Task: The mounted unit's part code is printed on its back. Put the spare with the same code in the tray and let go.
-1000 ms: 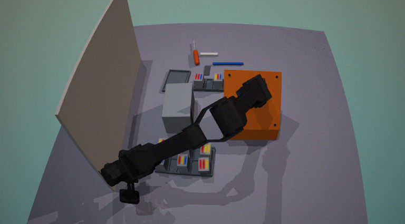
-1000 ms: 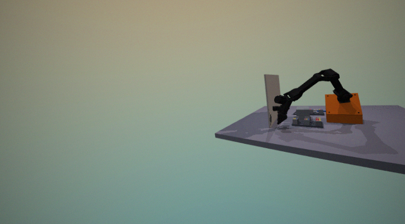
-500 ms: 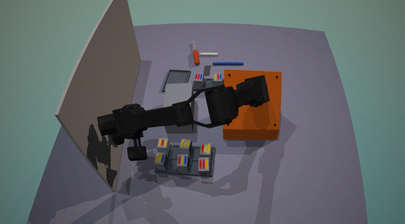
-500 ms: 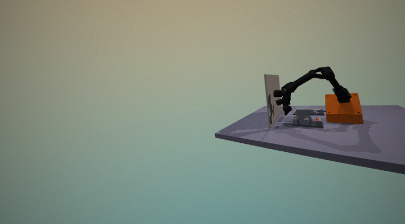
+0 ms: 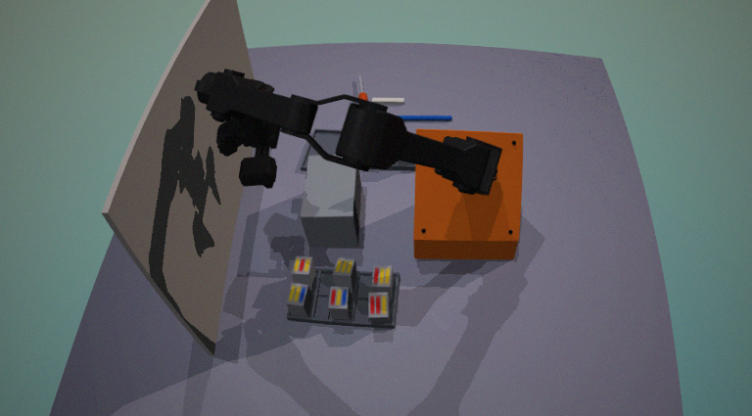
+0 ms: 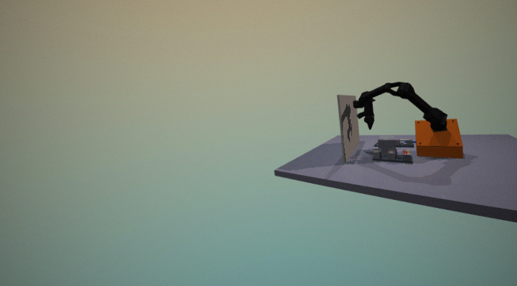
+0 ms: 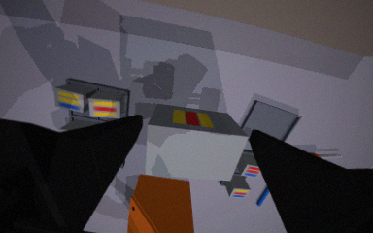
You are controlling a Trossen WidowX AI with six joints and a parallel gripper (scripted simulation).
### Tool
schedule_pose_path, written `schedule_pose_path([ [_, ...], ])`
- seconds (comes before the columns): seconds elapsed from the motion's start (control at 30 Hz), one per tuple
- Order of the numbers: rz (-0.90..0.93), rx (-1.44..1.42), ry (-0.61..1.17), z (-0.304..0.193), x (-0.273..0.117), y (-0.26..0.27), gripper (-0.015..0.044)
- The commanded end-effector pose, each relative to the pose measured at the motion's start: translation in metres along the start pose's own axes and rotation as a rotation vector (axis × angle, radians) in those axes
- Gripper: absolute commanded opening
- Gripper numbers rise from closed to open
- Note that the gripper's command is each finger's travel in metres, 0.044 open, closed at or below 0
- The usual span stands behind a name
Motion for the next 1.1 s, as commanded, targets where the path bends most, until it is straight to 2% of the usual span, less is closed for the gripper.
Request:
schedule_pose_path([
  [0.0, 0.102, 0.047, 0.013, -0.010, -0.017, -0.034, 0.0440],
  [0.7, 0.101, 0.022, 0.011, -0.009, -0.016, -0.031, 0.0440],
  [0.77, 0.093, -0.179, 0.002, -0.010, -0.010, -0.007, 0.0440],
  [0.9, 0.084, -0.768, -0.025, -0.021, 0.008, 0.061, 0.0440],
  [1.07, 0.092, -1.303, -0.058, -0.044, 0.023, 0.117, 0.0440],
])
Point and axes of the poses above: the point midway between the two fingers, 35 mm back from their tips, its own x axis out along the fingers, its own y axis across the jaws, z = x × y, the point moved 2 cm from there along -x, back along the fingers, and after that the axes turned 6 degrees about x, right-handed, at the moved point
